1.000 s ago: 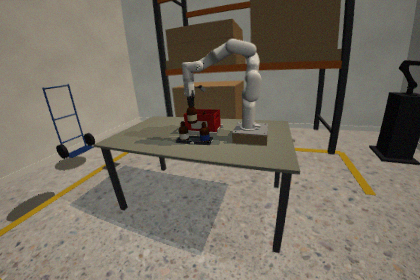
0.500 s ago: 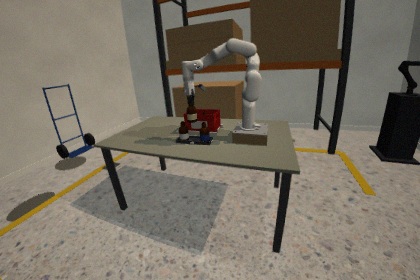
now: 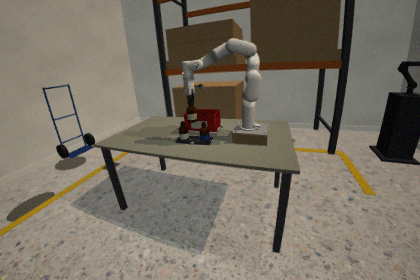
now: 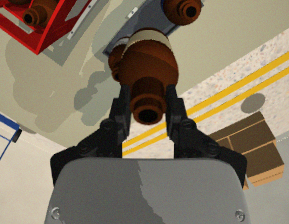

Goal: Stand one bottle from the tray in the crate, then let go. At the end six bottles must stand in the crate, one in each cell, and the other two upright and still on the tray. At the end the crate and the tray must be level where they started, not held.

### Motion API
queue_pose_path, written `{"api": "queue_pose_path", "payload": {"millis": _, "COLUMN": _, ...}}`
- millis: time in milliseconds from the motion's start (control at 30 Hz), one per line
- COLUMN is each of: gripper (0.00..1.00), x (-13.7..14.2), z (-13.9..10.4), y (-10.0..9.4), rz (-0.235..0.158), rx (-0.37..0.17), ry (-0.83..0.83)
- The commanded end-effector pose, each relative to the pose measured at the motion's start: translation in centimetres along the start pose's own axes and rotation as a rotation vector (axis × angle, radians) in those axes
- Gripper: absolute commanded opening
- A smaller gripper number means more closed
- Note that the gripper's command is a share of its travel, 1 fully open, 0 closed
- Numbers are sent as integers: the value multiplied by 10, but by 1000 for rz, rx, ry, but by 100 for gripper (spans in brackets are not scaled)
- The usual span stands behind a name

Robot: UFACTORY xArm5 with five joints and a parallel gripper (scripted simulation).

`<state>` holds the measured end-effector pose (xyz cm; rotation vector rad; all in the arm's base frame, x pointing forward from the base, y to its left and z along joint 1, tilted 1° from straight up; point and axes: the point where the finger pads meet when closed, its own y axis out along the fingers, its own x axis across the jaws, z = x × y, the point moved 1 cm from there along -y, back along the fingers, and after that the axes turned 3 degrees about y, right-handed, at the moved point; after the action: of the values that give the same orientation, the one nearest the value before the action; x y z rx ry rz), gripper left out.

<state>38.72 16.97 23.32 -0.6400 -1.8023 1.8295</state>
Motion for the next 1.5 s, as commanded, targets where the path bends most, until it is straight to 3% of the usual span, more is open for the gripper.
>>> {"api": "queue_pose_path", "payload": {"millis": 0, "gripper": 0, "x": 0, "z": -1, "y": -2, "rz": 2, "rx": -4, "ry": 0}}
{"api": "queue_pose_path", "payload": {"millis": 1467, "gripper": 0, "x": 0, "z": -1, "y": -24, "rz": 2, "rx": -4, "ry": 0}}
